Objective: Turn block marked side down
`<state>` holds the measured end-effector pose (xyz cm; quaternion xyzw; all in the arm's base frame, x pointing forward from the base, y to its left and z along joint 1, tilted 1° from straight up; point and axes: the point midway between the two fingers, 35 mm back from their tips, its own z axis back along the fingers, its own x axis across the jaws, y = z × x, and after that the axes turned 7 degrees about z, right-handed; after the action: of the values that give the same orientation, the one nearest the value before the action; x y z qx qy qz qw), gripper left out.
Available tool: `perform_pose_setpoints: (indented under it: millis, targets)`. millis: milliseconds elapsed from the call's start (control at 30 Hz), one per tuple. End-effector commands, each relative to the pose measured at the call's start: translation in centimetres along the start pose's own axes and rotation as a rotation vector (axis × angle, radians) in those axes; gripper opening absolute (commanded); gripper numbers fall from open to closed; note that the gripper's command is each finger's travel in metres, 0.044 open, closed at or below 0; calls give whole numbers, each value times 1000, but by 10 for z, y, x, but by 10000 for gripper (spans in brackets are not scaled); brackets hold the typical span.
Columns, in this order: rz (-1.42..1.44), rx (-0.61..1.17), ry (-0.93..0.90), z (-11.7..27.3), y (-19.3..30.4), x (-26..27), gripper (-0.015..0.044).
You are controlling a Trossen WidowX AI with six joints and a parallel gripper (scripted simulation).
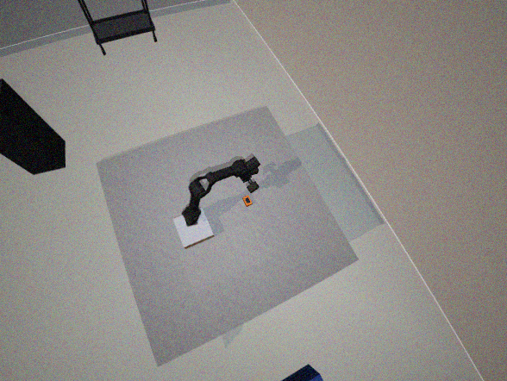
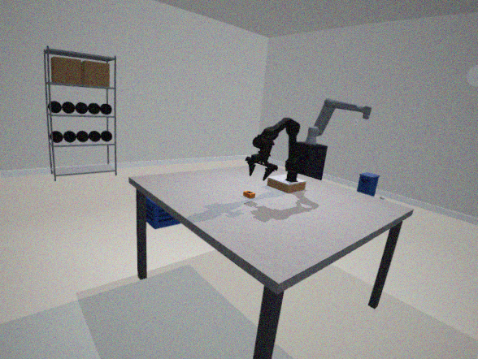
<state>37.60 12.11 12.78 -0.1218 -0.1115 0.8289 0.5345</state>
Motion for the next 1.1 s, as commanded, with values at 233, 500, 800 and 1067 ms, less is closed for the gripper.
perform_pose_setpoints:
  millis: [233,500,800,1067]
  targets:
    - [-153,270,-50,-35,49,-68,440]
    - [-153,270,-51,-69,59,-63,440]
    - [-153,270,-51,-83,64,-61,440]
    - [-153,270,-51,-91,66,-60,440]
